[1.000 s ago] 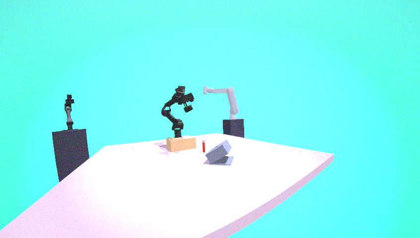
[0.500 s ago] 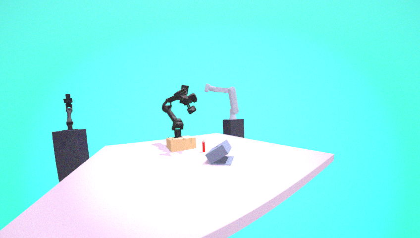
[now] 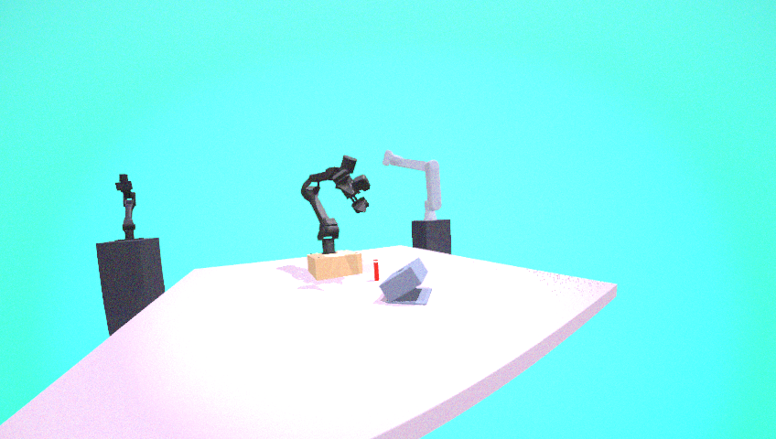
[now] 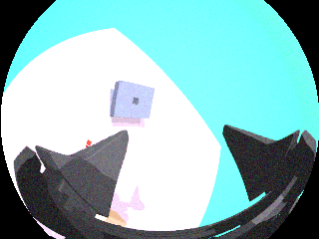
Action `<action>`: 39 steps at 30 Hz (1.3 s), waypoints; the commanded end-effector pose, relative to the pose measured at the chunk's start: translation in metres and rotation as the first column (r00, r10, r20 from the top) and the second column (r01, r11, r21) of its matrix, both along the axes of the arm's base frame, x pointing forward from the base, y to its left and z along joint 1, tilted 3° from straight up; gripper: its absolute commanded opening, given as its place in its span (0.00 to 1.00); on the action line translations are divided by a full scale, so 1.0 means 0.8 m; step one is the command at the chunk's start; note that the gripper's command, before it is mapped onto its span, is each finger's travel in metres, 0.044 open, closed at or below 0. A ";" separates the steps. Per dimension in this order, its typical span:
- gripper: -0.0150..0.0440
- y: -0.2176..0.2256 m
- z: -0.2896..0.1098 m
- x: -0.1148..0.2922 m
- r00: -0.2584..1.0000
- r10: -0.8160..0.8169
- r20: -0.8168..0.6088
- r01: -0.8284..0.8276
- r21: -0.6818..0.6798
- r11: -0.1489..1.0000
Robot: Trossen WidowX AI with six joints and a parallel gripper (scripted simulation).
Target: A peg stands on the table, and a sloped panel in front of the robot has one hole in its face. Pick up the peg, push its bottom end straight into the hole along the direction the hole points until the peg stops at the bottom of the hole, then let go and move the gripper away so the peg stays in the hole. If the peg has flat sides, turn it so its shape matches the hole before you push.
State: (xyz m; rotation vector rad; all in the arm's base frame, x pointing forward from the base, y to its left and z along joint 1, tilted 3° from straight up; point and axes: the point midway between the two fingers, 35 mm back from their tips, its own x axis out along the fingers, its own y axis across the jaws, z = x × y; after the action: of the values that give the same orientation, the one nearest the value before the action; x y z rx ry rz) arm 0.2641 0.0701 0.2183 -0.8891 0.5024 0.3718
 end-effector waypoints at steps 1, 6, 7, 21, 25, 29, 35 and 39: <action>1.00 0.007 -0.009 0.005 0.998 -0.011 -0.057 0.013 0.029 1.000; 1.00 0.013 -0.023 0.009 0.991 -0.028 -0.130 0.035 0.056 0.998; 1.00 0.015 -0.026 0.010 0.989 -0.031 -0.145 0.040 0.061 0.997; 1.00 0.034 -0.069 0.016 0.932 -0.087 -0.352 0.135 0.112 0.985; 1.00 0.038 -0.082 0.016 0.906 -0.106 -0.409 0.168 0.118 0.979; 1.00 0.043 -0.095 0.016 0.877 -0.127 -0.464 0.203 0.119 0.972; 1.00 0.050 -0.113 0.016 0.825 -0.159 -0.543 0.259 0.113 0.959; 1.00 0.054 -0.126 0.014 0.785 -0.182 -0.592 0.298 0.103 0.949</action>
State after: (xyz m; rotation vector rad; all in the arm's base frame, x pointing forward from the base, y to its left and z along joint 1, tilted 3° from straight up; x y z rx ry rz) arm 0.2754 0.1099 0.1238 -0.5293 1.0721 0.4510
